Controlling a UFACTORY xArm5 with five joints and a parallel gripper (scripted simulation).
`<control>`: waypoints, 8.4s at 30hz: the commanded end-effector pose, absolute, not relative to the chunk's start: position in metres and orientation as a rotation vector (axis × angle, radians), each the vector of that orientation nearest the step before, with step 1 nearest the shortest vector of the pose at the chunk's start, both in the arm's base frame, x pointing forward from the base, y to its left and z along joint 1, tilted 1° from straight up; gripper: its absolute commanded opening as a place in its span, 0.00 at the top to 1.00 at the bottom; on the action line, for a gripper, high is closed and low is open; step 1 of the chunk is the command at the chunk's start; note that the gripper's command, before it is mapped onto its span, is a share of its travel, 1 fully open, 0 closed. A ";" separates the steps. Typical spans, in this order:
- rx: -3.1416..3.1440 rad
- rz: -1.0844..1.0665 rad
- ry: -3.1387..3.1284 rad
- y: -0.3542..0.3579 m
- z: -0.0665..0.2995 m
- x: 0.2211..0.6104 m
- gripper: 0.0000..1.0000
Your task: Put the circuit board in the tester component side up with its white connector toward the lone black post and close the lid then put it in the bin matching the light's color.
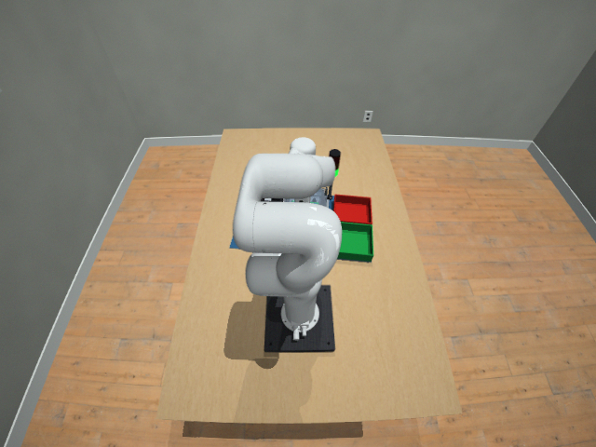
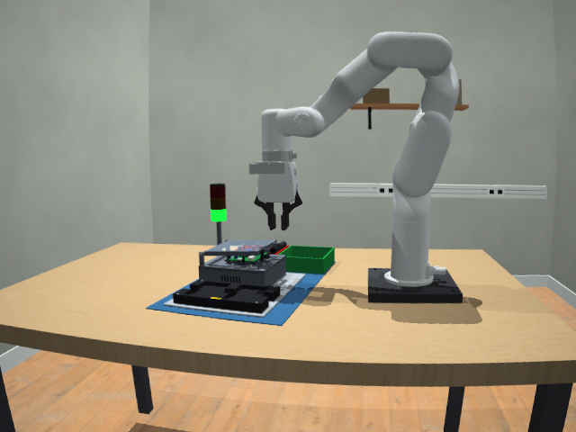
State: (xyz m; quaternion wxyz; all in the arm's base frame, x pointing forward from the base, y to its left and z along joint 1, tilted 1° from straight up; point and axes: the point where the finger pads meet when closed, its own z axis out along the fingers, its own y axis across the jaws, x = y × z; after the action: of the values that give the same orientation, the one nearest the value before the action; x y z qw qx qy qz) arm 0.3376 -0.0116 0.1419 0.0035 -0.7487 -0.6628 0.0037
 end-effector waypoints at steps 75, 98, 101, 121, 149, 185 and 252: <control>-2.349 0.008 -2.080 -0.012 0.101 0.340 0.72; -2.349 0.008 -2.080 -0.012 0.081 0.340 1.00; -2.349 0.008 -2.080 -0.012 0.081 0.340 1.00; -2.349 0.008 -2.080 -0.012 0.081 0.340 1.00; -2.349 0.008 -2.080 -0.012 0.093 0.341 1.00; -2.348 0.008 -2.080 -0.014 0.146 0.355 0.72; -2.348 0.008 -2.080 -0.014 0.144 0.355 1.00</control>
State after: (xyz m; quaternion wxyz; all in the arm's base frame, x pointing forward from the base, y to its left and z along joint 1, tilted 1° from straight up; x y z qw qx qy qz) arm 0.3537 -0.0142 0.1431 0.0036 -0.7486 -0.6629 0.0037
